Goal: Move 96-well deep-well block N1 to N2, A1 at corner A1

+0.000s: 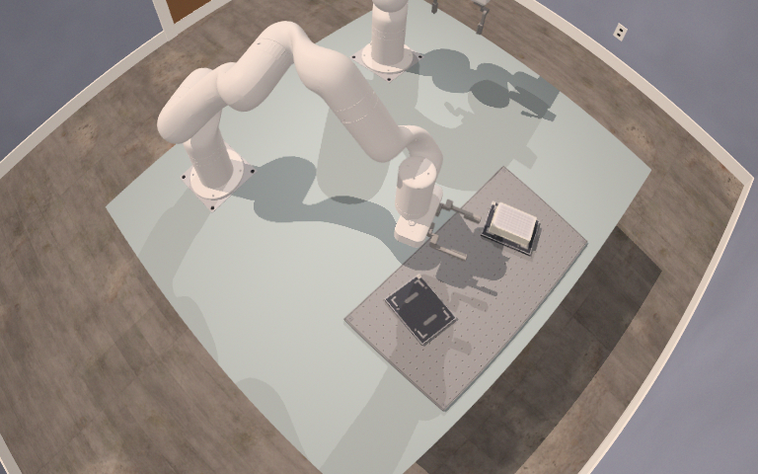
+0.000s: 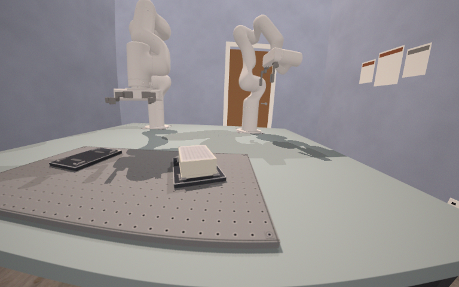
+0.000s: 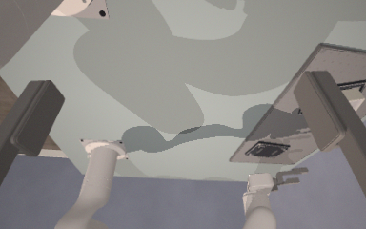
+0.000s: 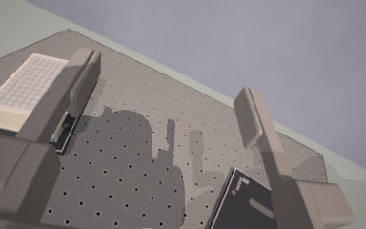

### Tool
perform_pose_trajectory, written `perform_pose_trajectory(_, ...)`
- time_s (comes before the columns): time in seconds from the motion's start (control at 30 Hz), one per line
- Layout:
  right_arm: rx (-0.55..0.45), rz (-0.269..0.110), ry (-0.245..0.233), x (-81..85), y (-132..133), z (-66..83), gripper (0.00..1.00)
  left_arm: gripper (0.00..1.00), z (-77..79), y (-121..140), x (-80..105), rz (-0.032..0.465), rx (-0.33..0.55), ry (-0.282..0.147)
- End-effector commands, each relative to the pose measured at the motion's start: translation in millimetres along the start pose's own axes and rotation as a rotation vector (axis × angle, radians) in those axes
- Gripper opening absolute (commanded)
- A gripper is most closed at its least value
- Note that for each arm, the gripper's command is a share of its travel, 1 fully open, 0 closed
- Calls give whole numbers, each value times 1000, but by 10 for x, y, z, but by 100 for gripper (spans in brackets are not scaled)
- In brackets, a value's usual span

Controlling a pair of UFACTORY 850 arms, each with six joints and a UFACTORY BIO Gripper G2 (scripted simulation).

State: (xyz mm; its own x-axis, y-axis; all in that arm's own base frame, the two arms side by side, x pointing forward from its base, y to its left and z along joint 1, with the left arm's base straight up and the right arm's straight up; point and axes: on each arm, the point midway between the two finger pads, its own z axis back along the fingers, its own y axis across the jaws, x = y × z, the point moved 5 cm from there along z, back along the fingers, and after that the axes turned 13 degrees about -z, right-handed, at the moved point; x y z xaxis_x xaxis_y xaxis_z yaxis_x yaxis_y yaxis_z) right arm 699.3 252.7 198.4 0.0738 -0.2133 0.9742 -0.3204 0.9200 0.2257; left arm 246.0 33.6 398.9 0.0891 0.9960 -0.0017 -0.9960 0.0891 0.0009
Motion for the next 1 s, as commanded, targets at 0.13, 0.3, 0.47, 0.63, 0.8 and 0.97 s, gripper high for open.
perform_pose_trajectory(0.13, 0, 1, -2, -215, 304, -248, 37, 100, 5, -3, 3, 0, -1, -1)
perform_pose_trajectory(0.3, 0, 1, -2, -292, 407, -325, 37, 100, 5, -3, 3, 0, -1, -1)
perform_pose_trajectory(0.47, 0, 0, -2, -419, 579, -454, 37, 100, 5, -3, 3, 0, -1, -1)
perform_pose_trajectory(0.63, 0, 0, -2, -547, 751, -584, 37, 100, 5, -3, 3, 0, -1, -1)
perform_pose_trajectory(0.8, 0, 0, -2, -624, 854, -661, 37, 100, 5, -3, 3, 0, -1, -1)
perform_pose_trajectory(0.97, 0, 0, -2, -752, 1026, -790, 37, 100, 5, -3, 3, 0, -1, -1)
